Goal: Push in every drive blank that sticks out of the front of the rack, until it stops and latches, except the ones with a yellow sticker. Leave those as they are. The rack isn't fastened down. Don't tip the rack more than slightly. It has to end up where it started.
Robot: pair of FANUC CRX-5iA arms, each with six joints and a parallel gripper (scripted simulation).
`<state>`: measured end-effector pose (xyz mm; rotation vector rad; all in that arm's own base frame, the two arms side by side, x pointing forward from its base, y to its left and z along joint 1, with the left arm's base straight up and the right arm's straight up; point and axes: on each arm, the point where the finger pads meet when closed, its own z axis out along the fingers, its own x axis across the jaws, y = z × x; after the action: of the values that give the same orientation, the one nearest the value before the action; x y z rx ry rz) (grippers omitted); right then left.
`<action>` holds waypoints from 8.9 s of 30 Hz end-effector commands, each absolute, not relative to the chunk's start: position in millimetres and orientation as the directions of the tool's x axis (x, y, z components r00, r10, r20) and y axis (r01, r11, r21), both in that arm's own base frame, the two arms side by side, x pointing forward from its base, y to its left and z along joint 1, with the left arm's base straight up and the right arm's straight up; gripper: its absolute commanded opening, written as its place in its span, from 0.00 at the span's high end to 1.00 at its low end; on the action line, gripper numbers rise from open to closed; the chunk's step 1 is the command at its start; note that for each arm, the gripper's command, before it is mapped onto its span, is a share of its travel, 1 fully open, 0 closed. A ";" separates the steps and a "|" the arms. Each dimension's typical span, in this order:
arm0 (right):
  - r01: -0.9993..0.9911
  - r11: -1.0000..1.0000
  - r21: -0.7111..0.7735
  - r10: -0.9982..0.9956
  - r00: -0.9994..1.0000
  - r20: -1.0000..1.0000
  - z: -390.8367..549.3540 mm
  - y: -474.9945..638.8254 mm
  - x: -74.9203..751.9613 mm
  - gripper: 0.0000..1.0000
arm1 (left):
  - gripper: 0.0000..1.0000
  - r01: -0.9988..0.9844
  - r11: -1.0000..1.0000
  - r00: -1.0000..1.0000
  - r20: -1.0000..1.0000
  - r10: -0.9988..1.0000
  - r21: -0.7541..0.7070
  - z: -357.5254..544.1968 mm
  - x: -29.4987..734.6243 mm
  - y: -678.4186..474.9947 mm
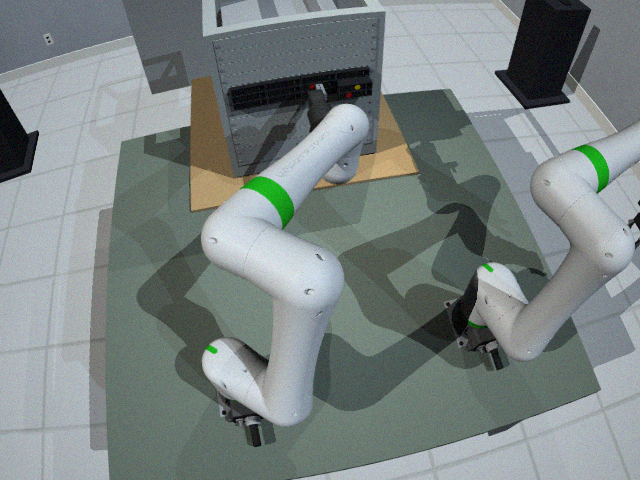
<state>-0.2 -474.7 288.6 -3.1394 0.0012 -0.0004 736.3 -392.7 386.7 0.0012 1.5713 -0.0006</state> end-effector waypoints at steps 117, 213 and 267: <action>-0.001 -1.000 0.000 -0.001 1.000 0.000 289.7 -475.0 -0.4 0.00 | 1.00 0.001 1.000 0.001 -1.000 -0.001 -0.001 359.9 693.1 -502.7; -0.001 -1.000 0.000 -0.001 1.000 0.000 289.7 -475.0 -0.4 0.00 | 1.00 0.001 1.000 0.001 -1.000 -0.001 -0.001 360.0 726.0 -502.7; -0.001 -1.000 0.000 -0.001 1.000 0.000 289.7 -475.0 -0.4 0.00 | 1.00 0.001 1.000 0.001 -1.000 -0.001 -0.001 360.1 735.1 -502.6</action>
<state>-0.2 -474.7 288.6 -3.1394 0.0012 -0.0004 735.0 -502.8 358.2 0.0013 1.5713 -0.0007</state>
